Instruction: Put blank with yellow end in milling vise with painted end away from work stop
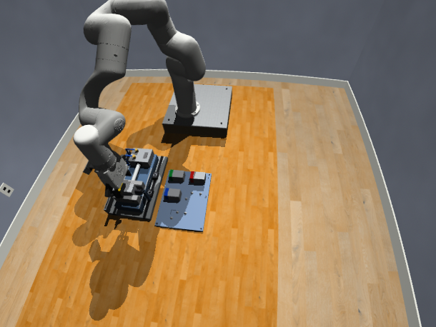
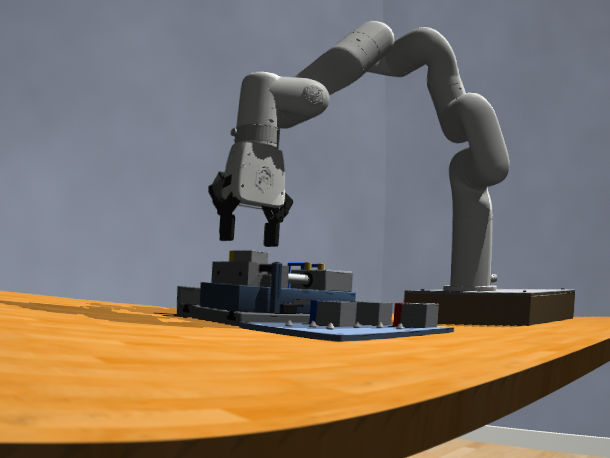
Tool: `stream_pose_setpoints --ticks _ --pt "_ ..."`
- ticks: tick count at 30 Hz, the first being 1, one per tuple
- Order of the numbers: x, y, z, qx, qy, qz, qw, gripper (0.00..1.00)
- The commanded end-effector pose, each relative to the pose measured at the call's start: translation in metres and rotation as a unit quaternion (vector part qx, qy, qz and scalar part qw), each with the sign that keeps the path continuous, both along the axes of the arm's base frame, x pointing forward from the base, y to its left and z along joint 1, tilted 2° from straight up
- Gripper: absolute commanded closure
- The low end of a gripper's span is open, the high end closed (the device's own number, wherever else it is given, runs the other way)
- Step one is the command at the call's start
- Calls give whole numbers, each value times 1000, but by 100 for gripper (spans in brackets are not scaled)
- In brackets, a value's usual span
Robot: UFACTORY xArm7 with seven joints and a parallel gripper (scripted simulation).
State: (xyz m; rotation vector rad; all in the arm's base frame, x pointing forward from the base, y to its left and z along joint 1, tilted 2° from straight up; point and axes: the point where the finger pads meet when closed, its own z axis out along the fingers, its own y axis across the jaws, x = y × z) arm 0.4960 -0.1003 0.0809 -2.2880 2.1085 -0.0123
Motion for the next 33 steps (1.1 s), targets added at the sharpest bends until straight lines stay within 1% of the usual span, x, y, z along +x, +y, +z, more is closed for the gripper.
stream_pose_setpoints --ticks 1,19,29,33 --pt "1 0 2 -1 -2 0 1000 0" --pt "1 0 6 -1 -2 0 1000 0" --pt "-1 -1 66 -1 -2 0 1000 0" --pt "-1 -1 66 -1 -2 0 1000 0"
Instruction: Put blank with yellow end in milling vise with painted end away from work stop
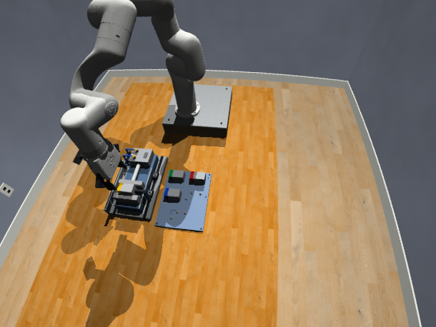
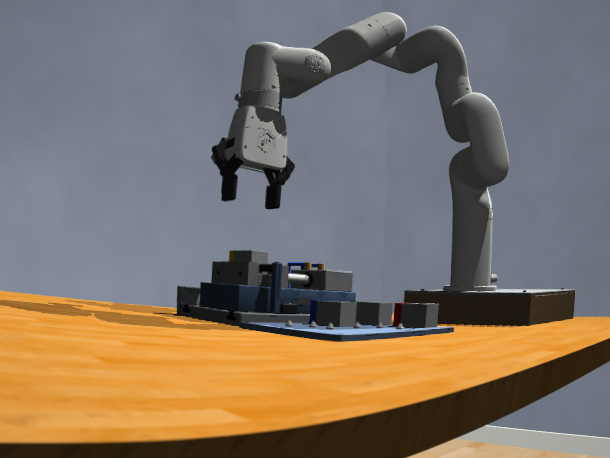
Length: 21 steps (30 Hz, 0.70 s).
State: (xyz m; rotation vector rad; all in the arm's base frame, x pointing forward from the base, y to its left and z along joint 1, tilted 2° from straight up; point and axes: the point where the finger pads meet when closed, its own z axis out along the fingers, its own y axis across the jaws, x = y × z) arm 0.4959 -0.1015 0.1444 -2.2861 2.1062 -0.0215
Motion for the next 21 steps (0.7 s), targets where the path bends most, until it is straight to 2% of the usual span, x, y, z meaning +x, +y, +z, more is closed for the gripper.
stream_pose_setpoints --ticks 1,3,13,21 --pt "-1 0 3 0 1 0 1000 0" --pt "-1 0 3 0 1 0 1000 0" --pt "-2 -1 40 0 1 0 1000 0" --pt "-1 -1 39 0 1 0 1000 0"
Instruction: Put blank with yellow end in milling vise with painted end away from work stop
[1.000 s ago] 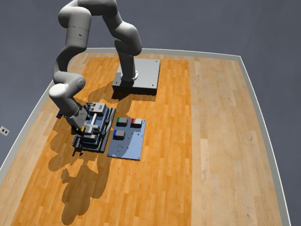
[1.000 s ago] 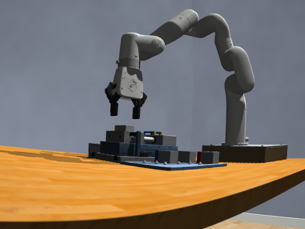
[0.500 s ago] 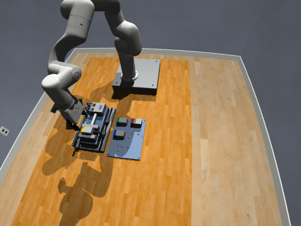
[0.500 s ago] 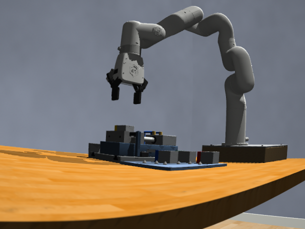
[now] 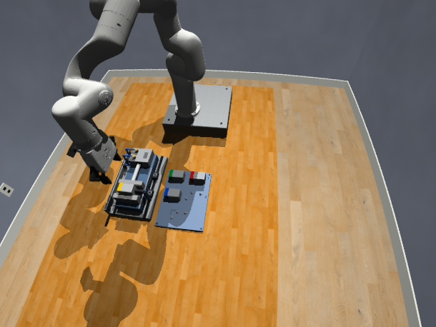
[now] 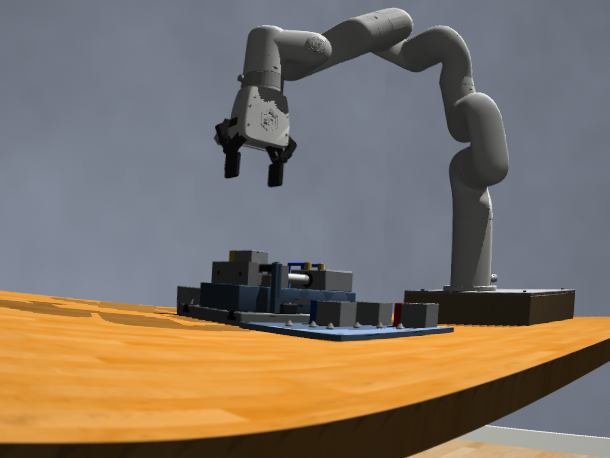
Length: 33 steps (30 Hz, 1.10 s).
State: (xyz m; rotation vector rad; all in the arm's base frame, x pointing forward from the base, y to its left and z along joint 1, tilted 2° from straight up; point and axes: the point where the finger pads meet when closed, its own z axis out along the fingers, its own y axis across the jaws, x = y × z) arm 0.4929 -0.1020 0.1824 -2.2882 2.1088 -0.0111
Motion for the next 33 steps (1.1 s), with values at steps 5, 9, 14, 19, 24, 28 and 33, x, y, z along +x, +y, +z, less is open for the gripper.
stream_pose_setpoints --ticks 5,9,14,19,24,28,33 --pt "2 0 -4 -1 -3 0 1000 0" --pt "2 0 -7 -1 -3 0 1000 0" --pt "2 0 -7 -1 -3 0 1000 0" --pt "2 0 -9 -1 -3 0 1000 0" --pt "2 0 -11 -1 -3 0 1000 0" --pt "2 0 -12 -1 -3 0 1000 0" --pt "2 0 -12 -1 -3 0 1000 0"
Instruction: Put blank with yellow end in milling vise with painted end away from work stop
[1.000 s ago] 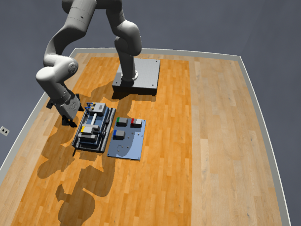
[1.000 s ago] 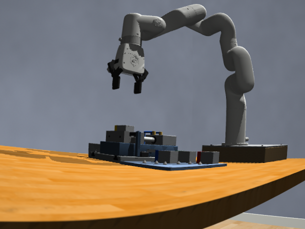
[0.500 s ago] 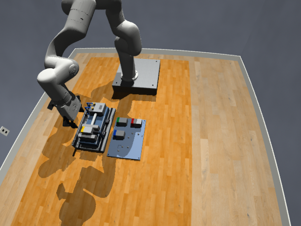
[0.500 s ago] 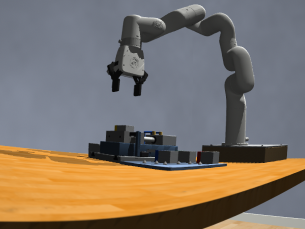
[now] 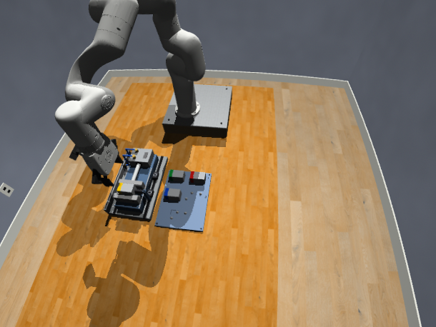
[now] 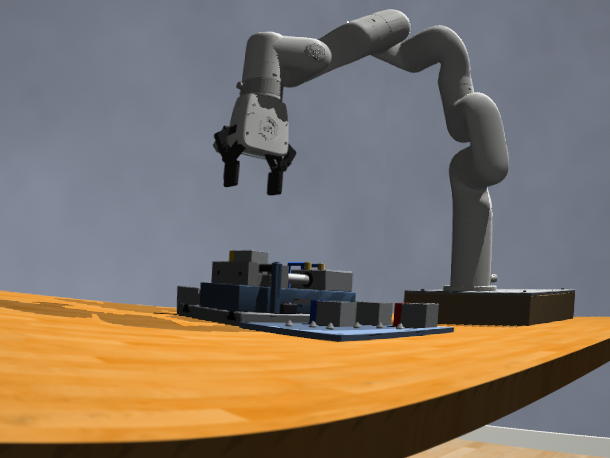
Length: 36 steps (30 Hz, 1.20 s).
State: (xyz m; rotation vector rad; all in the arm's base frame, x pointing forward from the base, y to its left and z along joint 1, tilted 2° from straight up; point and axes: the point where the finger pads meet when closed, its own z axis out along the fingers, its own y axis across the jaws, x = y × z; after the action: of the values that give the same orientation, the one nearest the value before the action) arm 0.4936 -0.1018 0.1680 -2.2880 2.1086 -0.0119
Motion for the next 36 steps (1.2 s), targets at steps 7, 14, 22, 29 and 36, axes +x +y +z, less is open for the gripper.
stream_pose_setpoints --ticks 7,14,22,29,36 --pt "1 0 0 -1 -2 0 1000 0" --pt "1 0 -1 -1 -2 0 1000 0" --pt "1 0 -1 -1 -2 0 1000 0" --pt "1 0 -2 -1 -2 0 1000 0" --pt "1 0 -2 -1 -2 0 1000 0"
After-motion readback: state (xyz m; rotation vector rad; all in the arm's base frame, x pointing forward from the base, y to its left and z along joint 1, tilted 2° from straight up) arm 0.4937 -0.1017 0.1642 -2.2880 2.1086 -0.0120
